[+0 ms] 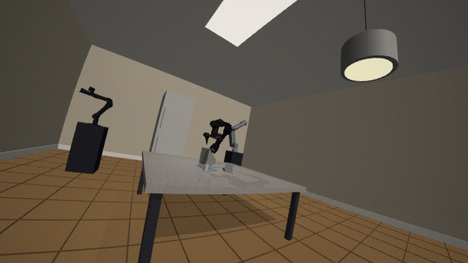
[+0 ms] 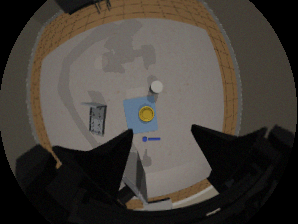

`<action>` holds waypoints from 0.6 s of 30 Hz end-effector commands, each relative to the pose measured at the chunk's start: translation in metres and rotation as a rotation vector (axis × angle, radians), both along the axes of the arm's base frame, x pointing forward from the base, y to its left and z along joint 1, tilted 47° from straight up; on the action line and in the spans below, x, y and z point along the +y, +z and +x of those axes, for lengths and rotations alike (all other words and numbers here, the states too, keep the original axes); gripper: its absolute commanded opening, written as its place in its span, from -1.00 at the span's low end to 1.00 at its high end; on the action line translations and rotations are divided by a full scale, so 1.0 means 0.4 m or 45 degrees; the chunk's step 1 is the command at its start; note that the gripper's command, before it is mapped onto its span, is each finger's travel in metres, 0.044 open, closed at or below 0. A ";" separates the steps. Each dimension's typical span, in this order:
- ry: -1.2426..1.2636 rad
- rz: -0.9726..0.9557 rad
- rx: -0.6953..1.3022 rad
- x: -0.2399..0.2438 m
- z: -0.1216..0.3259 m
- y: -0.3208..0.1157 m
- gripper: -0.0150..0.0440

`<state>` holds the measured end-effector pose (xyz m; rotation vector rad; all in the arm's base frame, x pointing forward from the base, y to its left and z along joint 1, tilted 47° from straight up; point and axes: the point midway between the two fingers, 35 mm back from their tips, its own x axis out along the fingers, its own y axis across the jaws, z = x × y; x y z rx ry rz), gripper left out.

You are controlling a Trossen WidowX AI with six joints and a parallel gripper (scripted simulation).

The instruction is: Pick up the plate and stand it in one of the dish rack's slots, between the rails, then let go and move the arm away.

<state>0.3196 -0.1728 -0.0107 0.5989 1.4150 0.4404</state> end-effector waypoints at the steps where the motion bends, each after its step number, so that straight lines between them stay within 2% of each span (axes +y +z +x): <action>1: 0.112 0.082 0.019 0.044 -0.006 -0.019 0.86; 8: 0.225 0.173 0.043 0.094 -0.017 -0.042 0.86; 15: 0.225 0.176 0.041 0.261 -0.037 -0.232 0.86; 18: 0.225 0.178 0.041 0.279 -0.040 -0.248 0.86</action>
